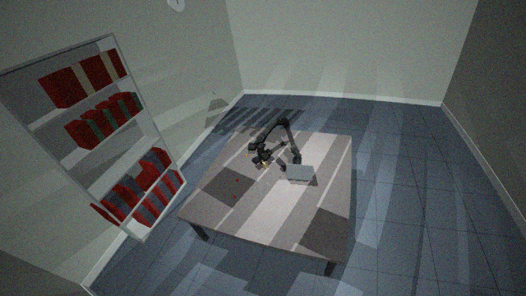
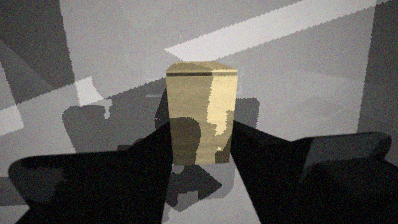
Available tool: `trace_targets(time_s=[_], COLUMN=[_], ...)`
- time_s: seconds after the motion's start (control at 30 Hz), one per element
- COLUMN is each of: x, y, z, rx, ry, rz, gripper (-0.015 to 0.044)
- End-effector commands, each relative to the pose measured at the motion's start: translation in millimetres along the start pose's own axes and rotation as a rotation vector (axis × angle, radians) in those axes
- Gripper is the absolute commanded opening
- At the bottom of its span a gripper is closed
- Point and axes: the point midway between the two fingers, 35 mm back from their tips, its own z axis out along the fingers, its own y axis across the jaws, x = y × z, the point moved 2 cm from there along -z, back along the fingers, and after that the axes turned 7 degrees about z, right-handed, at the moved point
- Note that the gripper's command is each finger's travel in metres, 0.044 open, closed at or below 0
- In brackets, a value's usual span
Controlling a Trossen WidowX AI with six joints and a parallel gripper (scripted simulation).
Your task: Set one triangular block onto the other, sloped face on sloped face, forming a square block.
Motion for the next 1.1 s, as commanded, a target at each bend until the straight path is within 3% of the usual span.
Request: trace_targets(time_s=[0.0, 1.03, 1.07], x=[-1.2, -1.5, -0.8], y=[0.5, 0.2, -0.3], z=[1.0, 2.5, 1.9], rx=[-0.006, -0.007, -0.001], ry=[0.001, 0.001, 0.0], rz=[-0.01, -0.01, -0.002], gripper=[0.0, 0.0, 0.0026])
